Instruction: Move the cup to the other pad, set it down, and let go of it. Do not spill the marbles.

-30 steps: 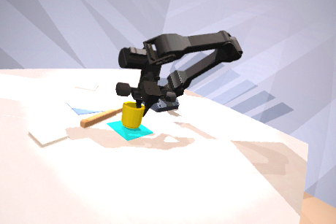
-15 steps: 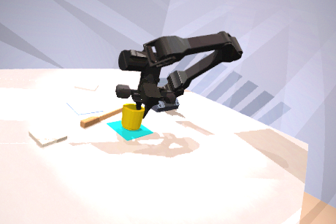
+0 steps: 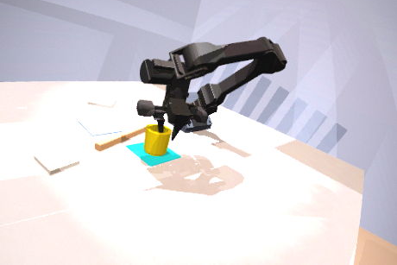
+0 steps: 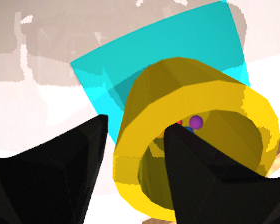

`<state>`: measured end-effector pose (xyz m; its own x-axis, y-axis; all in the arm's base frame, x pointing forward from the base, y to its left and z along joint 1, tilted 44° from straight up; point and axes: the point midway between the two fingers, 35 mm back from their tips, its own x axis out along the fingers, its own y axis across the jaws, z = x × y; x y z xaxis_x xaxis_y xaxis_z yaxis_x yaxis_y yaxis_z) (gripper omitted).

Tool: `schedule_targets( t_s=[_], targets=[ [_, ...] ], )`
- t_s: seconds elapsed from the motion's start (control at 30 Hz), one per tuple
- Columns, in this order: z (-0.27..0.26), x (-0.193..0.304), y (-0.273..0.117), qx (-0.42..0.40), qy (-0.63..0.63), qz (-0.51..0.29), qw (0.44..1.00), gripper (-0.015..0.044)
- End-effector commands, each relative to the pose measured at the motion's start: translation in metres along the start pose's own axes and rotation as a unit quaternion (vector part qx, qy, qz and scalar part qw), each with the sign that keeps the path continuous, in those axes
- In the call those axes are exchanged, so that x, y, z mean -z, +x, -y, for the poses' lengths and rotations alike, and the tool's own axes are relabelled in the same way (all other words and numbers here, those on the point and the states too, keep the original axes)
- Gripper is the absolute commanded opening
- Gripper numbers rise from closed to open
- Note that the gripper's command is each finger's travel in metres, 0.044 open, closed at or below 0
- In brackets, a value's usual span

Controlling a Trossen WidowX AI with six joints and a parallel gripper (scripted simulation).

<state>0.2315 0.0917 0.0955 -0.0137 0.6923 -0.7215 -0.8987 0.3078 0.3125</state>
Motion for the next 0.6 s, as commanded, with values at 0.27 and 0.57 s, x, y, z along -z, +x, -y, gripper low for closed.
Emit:
schedule_targets(
  t_s=[0.27,0.57],
  targets=[
    [0.001,0.0,-0.011,0.001,0.0,0.0,1.0,0.0147],
    [0.001,0.001,-0.023,0.001,0.001,-0.001,1.0,0.0147]
  ],
)
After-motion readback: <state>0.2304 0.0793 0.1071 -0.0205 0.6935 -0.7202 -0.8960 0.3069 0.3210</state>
